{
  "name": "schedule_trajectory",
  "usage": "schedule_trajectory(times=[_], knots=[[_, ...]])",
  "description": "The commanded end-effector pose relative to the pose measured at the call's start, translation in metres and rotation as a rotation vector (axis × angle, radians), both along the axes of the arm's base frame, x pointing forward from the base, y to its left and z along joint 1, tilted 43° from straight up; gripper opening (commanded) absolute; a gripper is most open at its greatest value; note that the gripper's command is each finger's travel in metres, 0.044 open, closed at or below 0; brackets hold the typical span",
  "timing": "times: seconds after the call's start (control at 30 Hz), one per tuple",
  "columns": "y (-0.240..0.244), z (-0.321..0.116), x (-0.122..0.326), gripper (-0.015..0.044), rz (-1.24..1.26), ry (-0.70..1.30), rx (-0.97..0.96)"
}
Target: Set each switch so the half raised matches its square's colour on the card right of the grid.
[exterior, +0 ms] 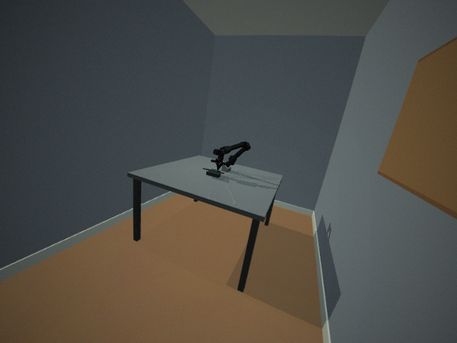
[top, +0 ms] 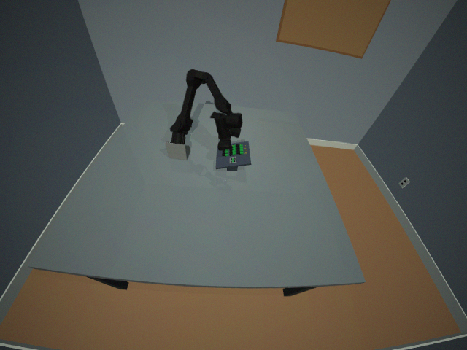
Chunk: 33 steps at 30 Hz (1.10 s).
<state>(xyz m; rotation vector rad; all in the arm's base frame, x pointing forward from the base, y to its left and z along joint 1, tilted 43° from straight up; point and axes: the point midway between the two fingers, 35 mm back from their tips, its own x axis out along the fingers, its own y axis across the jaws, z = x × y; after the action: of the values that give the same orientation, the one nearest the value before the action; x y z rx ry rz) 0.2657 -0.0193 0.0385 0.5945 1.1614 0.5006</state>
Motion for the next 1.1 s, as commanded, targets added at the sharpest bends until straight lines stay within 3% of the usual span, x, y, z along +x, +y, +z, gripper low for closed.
schedule_trajectory(times=[0.0,0.47,0.8,1.07], knots=[[0.002,-0.002,-0.002,0.0000,-0.003,0.008,0.007],[0.003,-0.003,-0.001,0.0000,-0.003,0.007,0.007],[-0.040,0.041,-0.025,0.0000,-0.020,-0.009,0.007],[-0.058,0.048,0.002,0.0000,-0.020,-0.010,0.006]])
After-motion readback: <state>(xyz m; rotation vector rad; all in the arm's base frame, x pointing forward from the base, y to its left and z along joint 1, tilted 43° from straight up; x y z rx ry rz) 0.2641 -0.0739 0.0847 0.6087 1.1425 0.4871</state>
